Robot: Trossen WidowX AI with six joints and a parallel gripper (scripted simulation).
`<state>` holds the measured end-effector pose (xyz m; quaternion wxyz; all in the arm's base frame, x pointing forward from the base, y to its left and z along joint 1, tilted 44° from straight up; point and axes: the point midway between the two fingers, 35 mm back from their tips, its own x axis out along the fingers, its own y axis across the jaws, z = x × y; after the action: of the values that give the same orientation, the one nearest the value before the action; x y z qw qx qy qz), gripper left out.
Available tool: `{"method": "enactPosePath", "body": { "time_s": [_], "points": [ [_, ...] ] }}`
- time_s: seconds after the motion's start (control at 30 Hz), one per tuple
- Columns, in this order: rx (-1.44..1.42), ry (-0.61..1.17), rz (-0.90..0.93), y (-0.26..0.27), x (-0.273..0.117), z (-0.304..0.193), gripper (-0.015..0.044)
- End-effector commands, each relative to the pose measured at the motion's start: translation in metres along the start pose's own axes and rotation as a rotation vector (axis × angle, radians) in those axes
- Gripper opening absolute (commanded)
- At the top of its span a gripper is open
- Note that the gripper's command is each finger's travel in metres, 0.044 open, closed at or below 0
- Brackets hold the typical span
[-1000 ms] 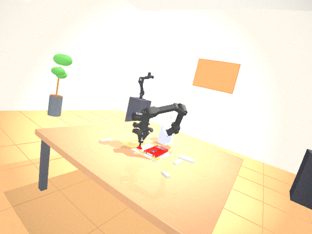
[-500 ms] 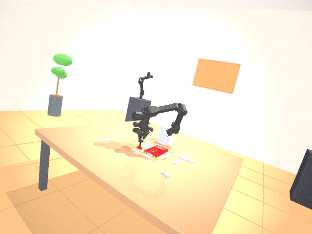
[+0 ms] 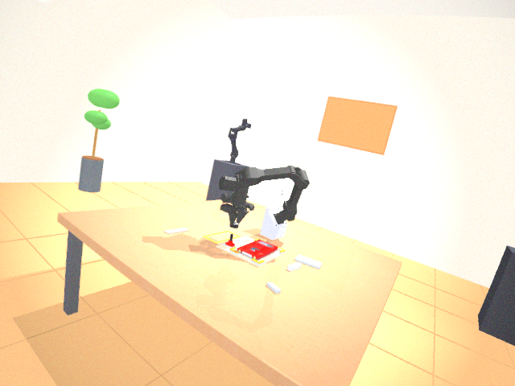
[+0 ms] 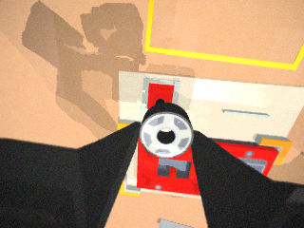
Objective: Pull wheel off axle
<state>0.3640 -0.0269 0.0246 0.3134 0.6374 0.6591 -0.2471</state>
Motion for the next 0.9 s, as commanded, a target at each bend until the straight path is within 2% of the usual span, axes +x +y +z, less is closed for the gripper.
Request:
{"method": "enactPosePath", "body": {
  "time_s": [0.0, 0.47, 0.87],
  "points": [
    [0.007, -0.006, 0.000, -0.010, -0.002, 0.021, 0.0000],
    [0.000, -0.011, 0.002, -0.056, -0.008, 0.094, 0.0000],
    [-0.001, -0.010, 0.002, -0.059, 0.011, 0.097, 0.0000]
  ]
}}
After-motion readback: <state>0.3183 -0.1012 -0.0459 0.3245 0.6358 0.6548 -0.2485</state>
